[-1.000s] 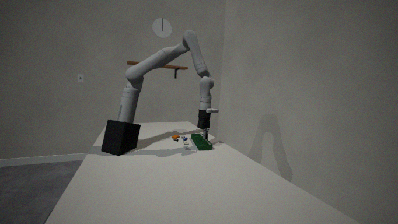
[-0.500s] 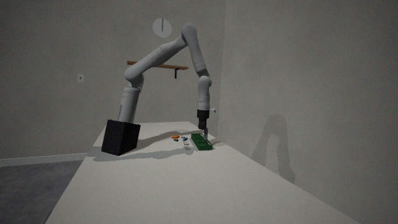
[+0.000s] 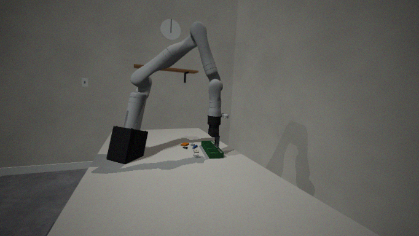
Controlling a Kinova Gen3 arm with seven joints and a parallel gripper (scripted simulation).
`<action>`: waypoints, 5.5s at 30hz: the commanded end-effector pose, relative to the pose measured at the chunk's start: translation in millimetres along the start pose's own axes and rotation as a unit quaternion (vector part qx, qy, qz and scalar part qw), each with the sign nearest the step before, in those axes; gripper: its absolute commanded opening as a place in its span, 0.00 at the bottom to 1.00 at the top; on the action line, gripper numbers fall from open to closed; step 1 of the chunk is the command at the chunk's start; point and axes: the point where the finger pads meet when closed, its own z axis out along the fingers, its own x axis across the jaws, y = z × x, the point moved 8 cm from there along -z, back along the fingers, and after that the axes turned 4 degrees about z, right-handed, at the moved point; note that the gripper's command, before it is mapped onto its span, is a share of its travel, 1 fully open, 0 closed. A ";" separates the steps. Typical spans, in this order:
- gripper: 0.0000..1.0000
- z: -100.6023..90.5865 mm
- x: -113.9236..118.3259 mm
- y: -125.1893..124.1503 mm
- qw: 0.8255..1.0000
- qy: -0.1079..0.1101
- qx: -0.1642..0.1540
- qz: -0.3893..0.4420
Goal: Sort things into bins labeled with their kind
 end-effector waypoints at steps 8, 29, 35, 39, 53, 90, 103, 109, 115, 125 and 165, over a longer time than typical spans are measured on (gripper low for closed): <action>0.31 20.5 2.0 -0.2 1.000 0.000 0.001 0.002; 0.31 44.5 2.0 -0.2 1.000 0.000 0.001 0.002; 0.31 44.5 2.0 -0.3 1.000 0.000 0.001 0.002; 0.31 44.5 2.0 -0.3 1.000 0.000 0.001 0.002; 0.31 44.5 2.0 -0.3 1.000 0.000 0.001 0.002; 0.31 20.5 2.0 -0.2 1.000 0.000 0.001 0.002; 0.31 -0.8 2.0 -0.2 1.000 0.000 0.001 0.002; 0.31 -0.8 -18.0 0.5 1.000 0.000 0.001 0.002; 0.31 -0.8 -48.0 1.5 1.000 0.000 0.001 0.002; 0.31 -0.8 -82.0 2.6 1.000 0.000 0.001 0.002; 0.31 44.6 -82.1 2.5 1.000 0.000 0.001 0.002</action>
